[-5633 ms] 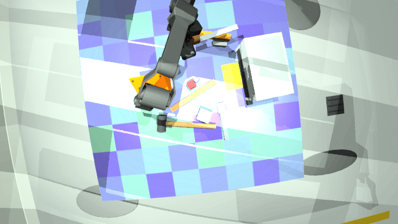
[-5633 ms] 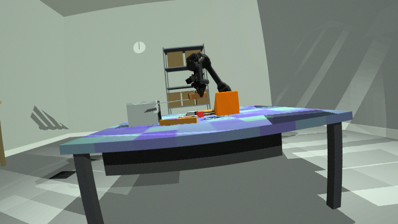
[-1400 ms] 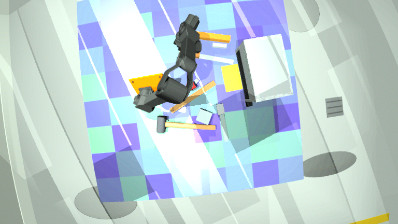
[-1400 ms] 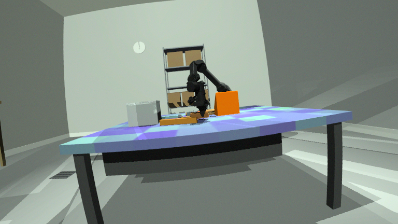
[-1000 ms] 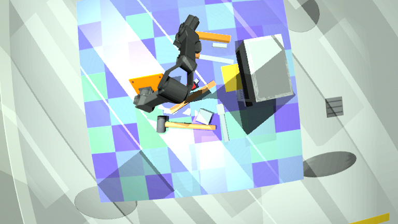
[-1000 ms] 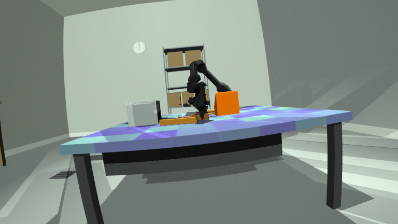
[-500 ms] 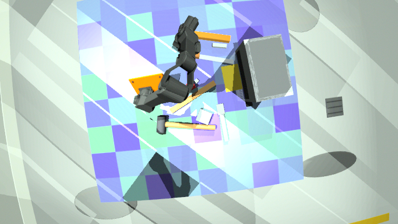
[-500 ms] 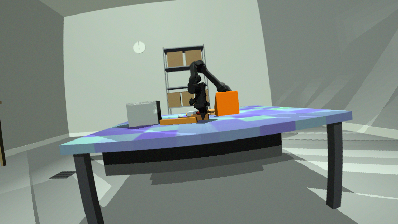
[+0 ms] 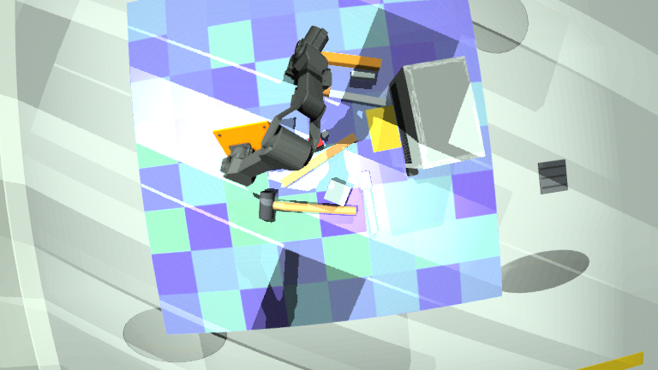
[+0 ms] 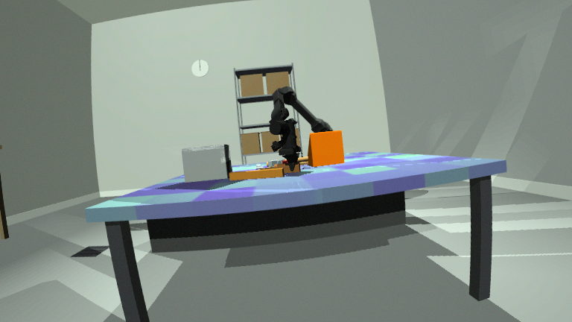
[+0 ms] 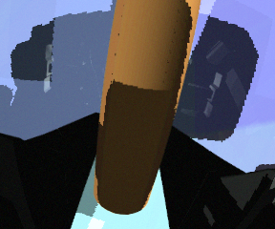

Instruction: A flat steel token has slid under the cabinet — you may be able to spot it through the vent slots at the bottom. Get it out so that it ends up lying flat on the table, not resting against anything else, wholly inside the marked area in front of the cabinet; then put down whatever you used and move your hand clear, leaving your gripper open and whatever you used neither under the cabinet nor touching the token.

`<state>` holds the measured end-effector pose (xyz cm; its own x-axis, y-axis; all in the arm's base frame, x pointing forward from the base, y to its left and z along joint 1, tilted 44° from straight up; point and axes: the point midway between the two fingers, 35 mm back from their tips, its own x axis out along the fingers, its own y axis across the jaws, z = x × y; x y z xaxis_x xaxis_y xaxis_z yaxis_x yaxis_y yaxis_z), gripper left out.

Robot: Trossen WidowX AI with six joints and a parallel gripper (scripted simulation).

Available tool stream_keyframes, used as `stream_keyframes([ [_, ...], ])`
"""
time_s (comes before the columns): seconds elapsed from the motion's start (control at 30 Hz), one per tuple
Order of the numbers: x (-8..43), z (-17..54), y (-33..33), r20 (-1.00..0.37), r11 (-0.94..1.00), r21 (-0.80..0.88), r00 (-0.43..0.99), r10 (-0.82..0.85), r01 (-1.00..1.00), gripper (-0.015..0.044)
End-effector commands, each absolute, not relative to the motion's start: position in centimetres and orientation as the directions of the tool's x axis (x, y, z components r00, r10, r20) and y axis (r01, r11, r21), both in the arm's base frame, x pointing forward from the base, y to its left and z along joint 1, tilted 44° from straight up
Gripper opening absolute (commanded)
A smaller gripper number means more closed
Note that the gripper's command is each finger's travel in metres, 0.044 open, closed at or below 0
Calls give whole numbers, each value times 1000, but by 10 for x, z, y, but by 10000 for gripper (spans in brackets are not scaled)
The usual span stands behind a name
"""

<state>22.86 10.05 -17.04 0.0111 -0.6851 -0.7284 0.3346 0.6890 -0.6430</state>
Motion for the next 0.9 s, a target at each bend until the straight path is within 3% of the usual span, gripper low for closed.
stream_keyframes([
  [0.0,229,-170,101,-729,691,-642,14,-685,332,0],
  [0.87,272,-160,90,-726,691,-645,19,-687,326,0],
])
